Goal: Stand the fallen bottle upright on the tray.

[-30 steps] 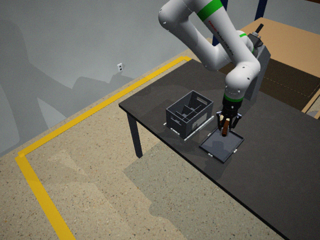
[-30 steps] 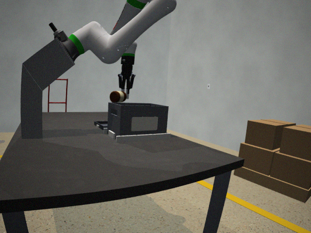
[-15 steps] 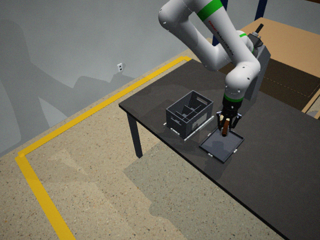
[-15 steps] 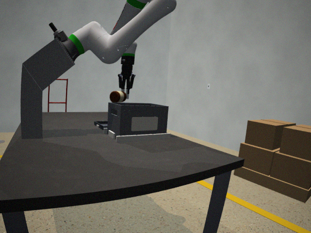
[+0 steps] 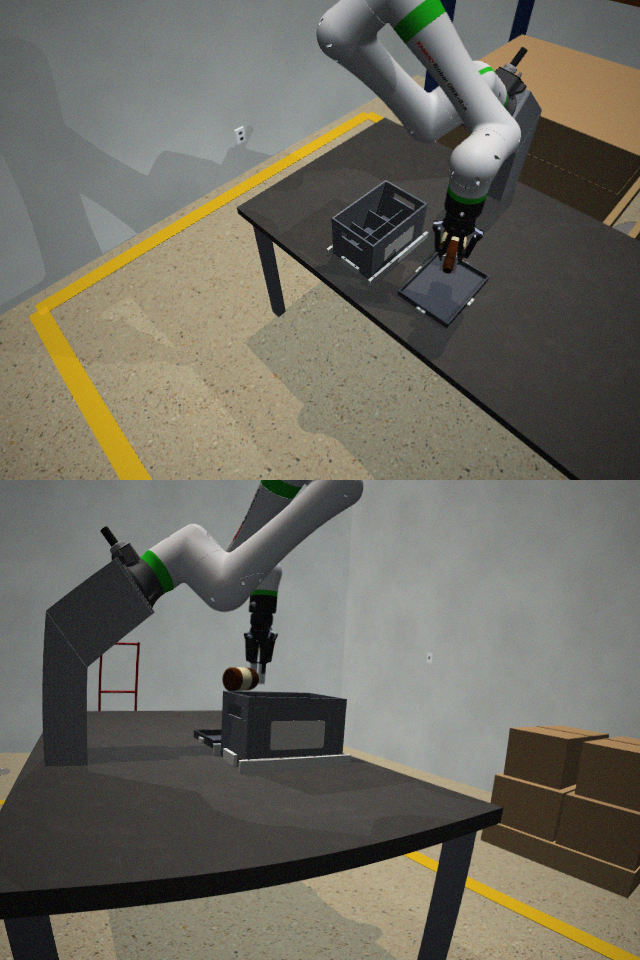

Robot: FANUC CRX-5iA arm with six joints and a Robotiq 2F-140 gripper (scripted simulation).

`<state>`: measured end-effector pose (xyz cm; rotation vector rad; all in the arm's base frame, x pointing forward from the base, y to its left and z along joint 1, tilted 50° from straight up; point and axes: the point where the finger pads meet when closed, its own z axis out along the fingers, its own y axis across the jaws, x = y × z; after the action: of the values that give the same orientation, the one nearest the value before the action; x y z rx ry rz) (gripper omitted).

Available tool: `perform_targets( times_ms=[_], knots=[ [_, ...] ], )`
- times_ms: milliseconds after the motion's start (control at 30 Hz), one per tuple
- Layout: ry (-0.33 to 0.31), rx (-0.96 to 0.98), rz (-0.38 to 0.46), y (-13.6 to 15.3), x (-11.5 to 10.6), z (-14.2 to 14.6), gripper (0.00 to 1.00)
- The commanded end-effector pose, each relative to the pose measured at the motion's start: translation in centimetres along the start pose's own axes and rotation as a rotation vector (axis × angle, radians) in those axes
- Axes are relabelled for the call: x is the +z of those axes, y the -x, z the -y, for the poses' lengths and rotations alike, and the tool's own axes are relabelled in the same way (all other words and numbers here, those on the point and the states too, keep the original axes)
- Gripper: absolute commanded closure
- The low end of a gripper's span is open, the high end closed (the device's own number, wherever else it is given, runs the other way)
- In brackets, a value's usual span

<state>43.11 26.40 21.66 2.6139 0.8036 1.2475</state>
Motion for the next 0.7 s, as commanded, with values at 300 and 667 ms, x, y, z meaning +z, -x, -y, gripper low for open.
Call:
perform_targets(
  times_ms=[300, 667],
  knots=[
    [0.001, 0.122, -0.001, -0.01, -0.01, 0.02, 1.00],
    [0.001, 0.124, -0.001, -0.01, -0.01, 0.02, 1.00]
  ],
)
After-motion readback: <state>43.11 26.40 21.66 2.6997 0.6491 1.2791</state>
